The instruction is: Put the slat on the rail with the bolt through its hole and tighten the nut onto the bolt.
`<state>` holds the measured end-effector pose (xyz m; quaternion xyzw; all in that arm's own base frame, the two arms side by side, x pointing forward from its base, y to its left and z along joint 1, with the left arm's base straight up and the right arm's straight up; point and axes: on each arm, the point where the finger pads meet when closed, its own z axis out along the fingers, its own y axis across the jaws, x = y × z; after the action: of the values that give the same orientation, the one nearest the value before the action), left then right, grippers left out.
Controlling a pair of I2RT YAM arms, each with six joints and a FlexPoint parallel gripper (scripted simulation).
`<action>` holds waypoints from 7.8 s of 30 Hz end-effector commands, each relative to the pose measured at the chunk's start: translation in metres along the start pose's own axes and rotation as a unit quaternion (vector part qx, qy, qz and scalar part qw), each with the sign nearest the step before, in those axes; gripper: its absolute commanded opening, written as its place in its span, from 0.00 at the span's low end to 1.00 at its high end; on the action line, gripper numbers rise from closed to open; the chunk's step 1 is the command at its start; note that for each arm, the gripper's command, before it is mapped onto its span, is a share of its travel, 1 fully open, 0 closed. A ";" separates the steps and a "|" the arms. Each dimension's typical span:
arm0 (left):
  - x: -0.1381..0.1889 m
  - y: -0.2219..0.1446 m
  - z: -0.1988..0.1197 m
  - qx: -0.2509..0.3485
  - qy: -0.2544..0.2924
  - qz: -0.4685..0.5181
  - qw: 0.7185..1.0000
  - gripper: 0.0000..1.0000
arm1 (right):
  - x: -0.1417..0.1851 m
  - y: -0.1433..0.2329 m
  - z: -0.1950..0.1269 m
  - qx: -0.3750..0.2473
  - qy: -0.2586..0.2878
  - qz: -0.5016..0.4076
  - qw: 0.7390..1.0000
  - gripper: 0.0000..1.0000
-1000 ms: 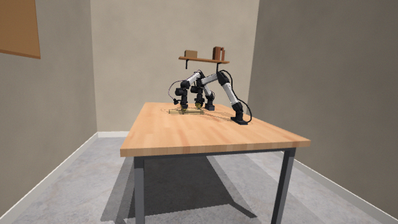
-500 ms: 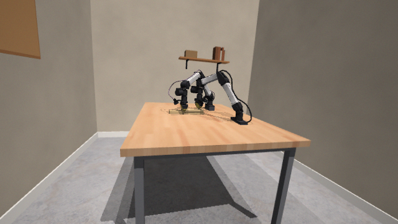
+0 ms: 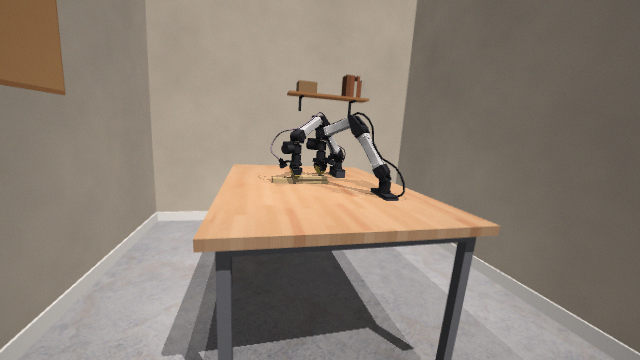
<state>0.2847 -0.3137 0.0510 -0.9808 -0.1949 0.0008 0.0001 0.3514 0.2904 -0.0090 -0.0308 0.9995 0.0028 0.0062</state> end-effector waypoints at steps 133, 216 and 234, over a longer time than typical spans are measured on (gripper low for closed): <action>0.001 0.001 -0.007 -0.002 -0.005 -1.000 -0.002 0.36 | -0.003 0.001 -0.005 -0.004 -0.006 0.000 1.000 0.67; 0.001 0.003 -0.004 -0.002 -0.009 -1.000 0.000 0.14 | -0.003 0.001 -0.005 -0.004 -0.006 0.000 1.000 0.67; 0.000 0.003 -0.002 -0.002 -0.007 -0.996 0.093 0.14 | -0.003 0.001 -0.005 -0.004 -0.006 0.000 1.000 0.67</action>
<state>0.2844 -0.3147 0.0510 0.1576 -0.9875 0.0022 0.0018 0.3515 0.2901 -0.0091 -0.0318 0.9995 0.0023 0.0064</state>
